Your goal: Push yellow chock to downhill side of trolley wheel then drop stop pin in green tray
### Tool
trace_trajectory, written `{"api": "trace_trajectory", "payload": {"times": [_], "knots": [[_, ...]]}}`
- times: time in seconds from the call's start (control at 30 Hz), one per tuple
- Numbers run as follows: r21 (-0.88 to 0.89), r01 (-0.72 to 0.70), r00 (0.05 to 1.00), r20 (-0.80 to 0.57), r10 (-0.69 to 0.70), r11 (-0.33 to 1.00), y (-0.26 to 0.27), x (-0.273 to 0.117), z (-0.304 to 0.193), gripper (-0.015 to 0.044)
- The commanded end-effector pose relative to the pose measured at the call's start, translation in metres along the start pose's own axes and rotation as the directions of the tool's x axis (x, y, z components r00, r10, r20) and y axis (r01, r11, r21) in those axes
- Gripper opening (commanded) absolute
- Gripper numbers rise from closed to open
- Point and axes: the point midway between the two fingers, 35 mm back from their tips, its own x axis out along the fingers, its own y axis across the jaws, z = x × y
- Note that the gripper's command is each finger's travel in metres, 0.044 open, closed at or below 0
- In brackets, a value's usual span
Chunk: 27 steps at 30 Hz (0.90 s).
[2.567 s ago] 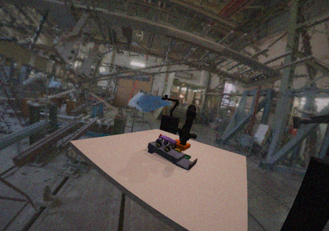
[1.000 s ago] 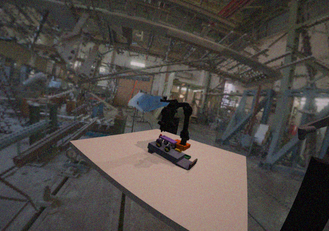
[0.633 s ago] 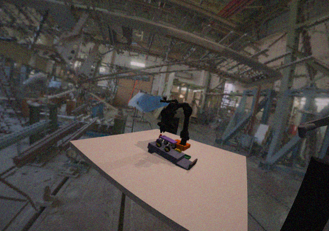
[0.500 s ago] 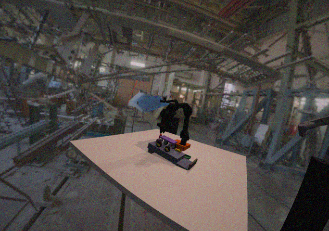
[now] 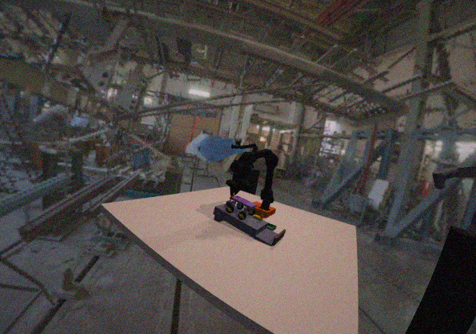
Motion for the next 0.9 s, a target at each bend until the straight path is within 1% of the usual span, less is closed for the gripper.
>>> {"api": "trace_trajectory", "payload": {"times": [0.0, 0.7, 0.87], "knots": [[-0.005, -0.005, 1.0, -0.005, 0.005, 1.0, 0.001, 0.007, 0.0, 0.019], [-0.005, -0.005, 1.0, -0.006, 0.005, 1.0, 0.001, 0.036, -0.001, 0.019], [-0.001, -0.002, 1.0, -0.001, 0.002, 1.0, 0.001, 0.033, 0.0, 0.0059]]}}
